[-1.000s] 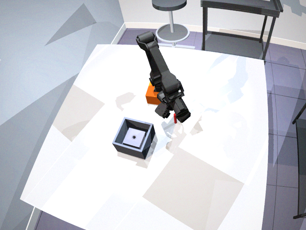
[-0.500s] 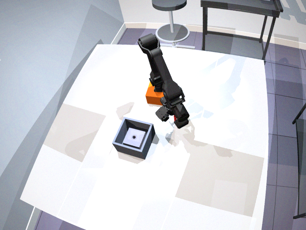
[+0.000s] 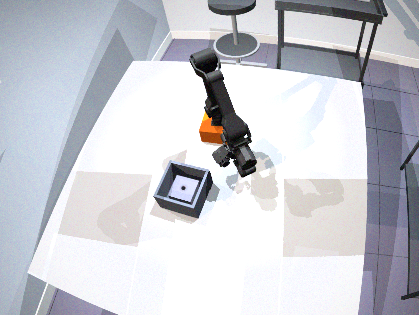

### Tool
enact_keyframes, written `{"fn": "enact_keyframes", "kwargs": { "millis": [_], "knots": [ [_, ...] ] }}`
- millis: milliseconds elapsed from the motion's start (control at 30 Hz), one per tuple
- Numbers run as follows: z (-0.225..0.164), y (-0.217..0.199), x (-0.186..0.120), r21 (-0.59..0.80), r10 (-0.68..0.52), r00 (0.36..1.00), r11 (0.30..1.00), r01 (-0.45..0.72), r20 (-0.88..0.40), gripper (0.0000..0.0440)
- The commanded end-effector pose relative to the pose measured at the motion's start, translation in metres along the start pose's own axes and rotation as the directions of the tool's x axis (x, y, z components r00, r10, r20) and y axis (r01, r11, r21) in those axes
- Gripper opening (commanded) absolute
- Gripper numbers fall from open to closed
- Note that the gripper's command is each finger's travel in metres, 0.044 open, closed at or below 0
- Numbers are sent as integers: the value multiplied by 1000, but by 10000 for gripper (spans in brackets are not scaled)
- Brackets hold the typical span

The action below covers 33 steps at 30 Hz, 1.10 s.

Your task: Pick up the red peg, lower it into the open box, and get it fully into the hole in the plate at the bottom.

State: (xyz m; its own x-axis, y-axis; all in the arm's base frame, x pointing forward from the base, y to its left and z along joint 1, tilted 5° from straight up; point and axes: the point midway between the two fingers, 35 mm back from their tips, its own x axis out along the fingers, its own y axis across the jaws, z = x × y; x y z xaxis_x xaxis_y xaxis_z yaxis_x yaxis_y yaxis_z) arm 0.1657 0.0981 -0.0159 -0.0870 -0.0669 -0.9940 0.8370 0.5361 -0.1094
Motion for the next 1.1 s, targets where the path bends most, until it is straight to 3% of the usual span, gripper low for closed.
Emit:
{"fn": "enact_keyframes", "kwargs": {
  "millis": [0,1067],
  "knots": [
    [4,1,-5,-13,10,1000,1000,-10,8,0],
    [67,5,-102,-204,149,958,974,-99,246,0]
  ]
}}
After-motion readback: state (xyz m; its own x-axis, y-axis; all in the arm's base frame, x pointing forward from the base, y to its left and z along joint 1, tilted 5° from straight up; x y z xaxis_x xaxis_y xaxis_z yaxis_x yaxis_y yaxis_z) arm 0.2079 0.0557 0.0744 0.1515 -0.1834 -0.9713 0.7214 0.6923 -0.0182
